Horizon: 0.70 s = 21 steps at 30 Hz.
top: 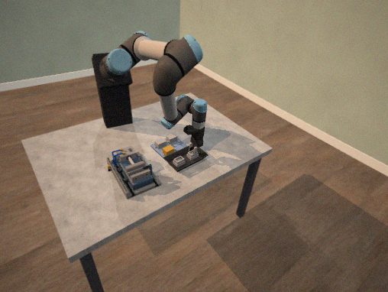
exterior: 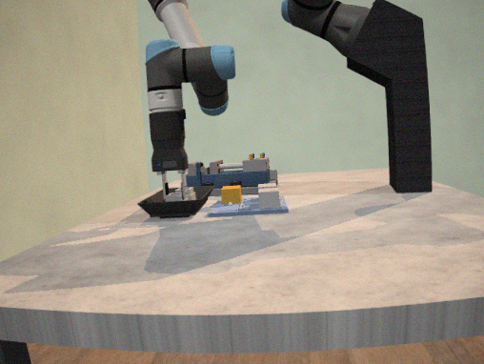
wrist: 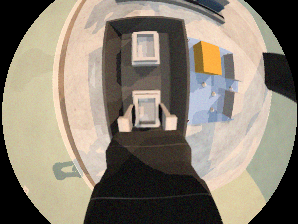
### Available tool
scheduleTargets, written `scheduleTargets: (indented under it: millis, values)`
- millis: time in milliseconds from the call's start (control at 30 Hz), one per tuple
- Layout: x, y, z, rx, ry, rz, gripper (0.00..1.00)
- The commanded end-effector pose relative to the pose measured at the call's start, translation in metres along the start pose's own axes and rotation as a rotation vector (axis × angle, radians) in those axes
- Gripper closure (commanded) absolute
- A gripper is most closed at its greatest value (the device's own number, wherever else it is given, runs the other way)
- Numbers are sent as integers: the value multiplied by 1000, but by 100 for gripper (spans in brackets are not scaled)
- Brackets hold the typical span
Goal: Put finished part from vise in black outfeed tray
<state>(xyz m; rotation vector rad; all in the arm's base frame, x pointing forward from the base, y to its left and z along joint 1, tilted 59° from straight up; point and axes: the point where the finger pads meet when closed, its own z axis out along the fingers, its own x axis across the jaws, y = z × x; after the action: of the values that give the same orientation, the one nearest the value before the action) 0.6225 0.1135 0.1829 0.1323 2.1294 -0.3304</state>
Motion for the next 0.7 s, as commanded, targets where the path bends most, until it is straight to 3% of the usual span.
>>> scheduleTargets:
  millis: [0,333,367,667]
  values:
    - [0,0,-1,-1,-1,0,100]
    - [0,0,-1,-1,-1,0,100]
    - [0,0,-1,-1,-1,0,0]
    - [0,0,-1,-1,-1,0,0]
